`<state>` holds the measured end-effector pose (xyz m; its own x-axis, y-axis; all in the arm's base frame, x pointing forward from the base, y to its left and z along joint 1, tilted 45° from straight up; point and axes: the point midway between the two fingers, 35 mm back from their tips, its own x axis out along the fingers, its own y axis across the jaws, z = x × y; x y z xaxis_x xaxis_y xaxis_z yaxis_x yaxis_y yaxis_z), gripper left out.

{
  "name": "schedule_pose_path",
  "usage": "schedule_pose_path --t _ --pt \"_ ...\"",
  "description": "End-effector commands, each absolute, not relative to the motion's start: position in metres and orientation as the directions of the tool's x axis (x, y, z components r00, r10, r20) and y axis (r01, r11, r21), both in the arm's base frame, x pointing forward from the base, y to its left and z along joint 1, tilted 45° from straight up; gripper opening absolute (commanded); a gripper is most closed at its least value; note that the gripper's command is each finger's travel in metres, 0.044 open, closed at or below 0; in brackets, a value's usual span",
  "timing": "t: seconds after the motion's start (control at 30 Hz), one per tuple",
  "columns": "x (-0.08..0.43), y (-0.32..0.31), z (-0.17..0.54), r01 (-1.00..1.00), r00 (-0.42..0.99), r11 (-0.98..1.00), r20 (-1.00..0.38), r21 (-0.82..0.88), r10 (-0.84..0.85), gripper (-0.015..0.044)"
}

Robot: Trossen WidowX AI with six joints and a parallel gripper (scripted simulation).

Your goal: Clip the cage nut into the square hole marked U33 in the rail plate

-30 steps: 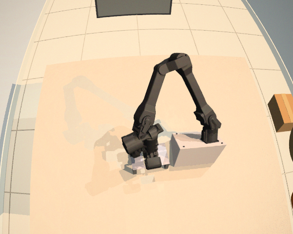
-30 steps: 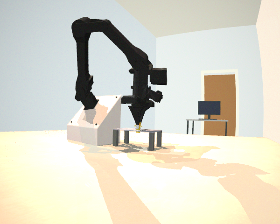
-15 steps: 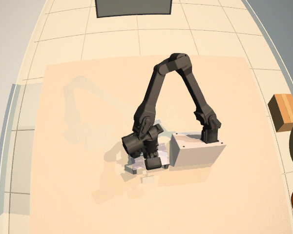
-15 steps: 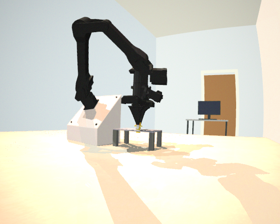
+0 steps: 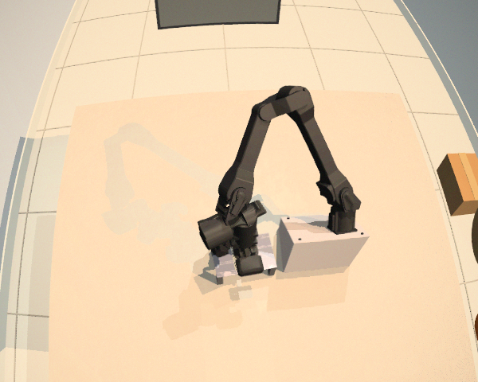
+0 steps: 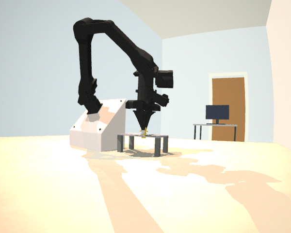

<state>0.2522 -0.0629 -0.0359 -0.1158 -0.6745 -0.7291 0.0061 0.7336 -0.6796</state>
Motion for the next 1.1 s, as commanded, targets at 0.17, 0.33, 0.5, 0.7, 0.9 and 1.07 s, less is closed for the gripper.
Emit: schedule_pose_path --t 0.17,0.33,0.5,0.7,0.9,1.07 --pt "0.2526 -0.0632 -0.0357 0.007 -0.114 0.747 -0.743 -0.664 -0.659 0.0029" --pt "0.2526 -0.0636 -0.0356 0.008 -0.114 0.753 -0.749 -0.658 -0.653 0.0029" --pt "0.2525 -0.0641 -0.0355 0.009 -0.113 0.759 -0.755 -0.651 -0.646 0.0029" --pt "0.2525 -0.0648 -0.0353 0.010 -0.113 0.769 -0.764 -0.640 -0.635 0.0029" --pt "0.2525 -0.0653 -0.0353 0.011 -0.113 0.774 -0.770 -0.633 -0.628 0.0029" --pt "0.2524 -0.0658 -0.0352 0.012 -0.113 0.780 -0.776 -0.625 -0.620 0.0029"
